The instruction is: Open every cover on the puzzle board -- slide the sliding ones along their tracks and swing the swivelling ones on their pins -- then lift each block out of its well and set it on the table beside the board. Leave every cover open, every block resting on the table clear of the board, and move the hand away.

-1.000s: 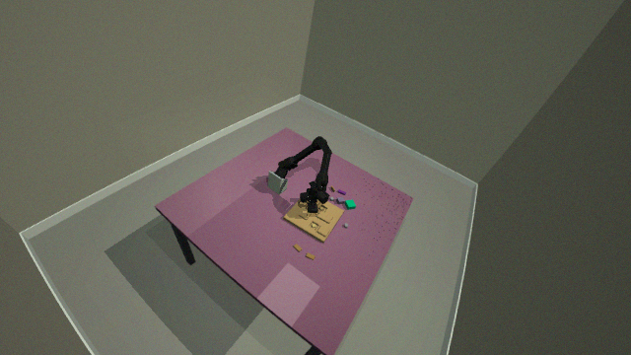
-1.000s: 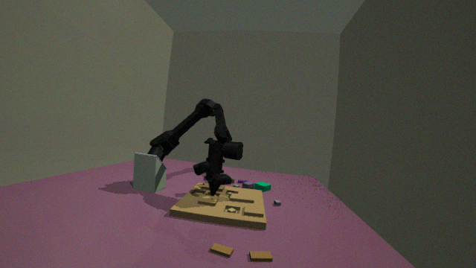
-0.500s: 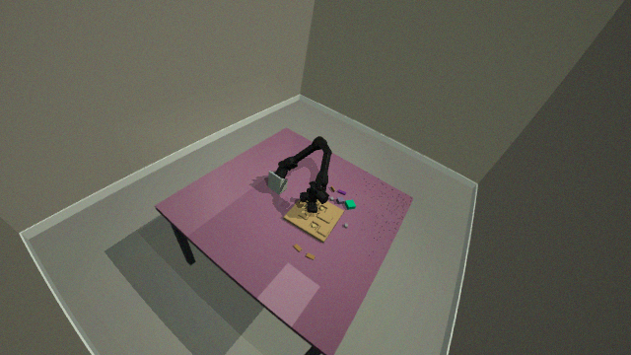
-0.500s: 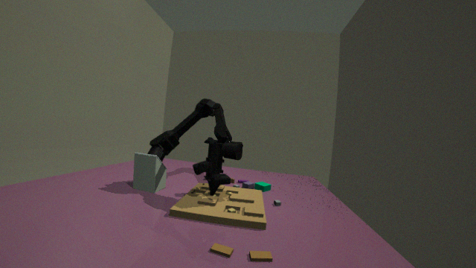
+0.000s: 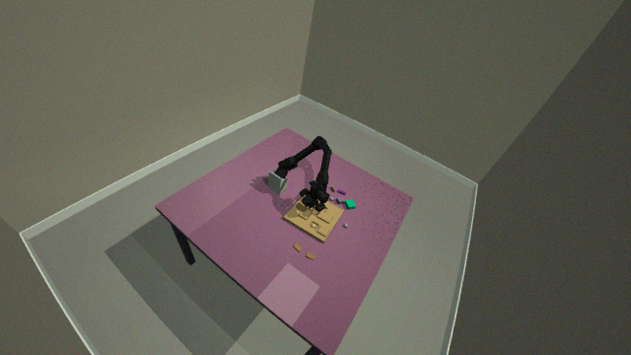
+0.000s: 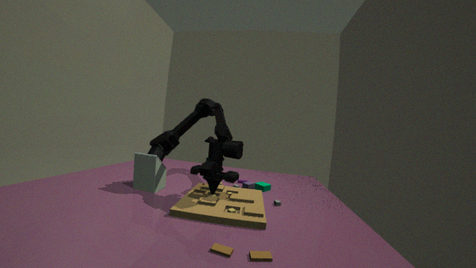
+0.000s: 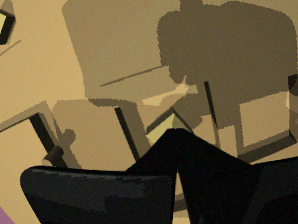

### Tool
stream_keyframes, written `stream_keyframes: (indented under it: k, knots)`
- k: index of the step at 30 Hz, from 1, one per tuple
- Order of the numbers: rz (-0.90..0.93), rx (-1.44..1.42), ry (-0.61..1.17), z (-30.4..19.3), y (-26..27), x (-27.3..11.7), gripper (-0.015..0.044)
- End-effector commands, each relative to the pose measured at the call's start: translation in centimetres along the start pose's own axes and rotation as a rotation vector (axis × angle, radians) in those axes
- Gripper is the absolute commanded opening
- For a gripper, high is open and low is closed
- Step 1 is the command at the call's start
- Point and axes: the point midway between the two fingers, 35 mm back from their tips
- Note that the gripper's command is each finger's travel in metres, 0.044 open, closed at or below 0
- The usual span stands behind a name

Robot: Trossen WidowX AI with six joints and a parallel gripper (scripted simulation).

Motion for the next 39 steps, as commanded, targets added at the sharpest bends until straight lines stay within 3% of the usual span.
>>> stream_keyframes:
  k: [1, 8, 9, 14, 39]
  knots:
    - [0.002, -0.676, -0.003, -0.1, 0.1, -0.4, 0.0]
    - [0.001, -1.242, -0.004, -0.2, 0.1, -0.6, 0.0]
    - [-0.001, -0.463, 0.0, 0.0, 0.0, -0.1, 0.0026]
    - [-0.001, -0.582, 0.0, 0.0, 0.1, -0.5, 0.0144]
    - [-0.001, -1.273, -0.004, -0.1, 0.2, -2.6, 0.0144]
Point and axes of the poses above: the point midway between the two fingers, 35 mm back from their tips, its own x axis out along the fingers, its own y axis across the jaws, z = x × y, and after that the axes turned 7 degrees about x, right-handed
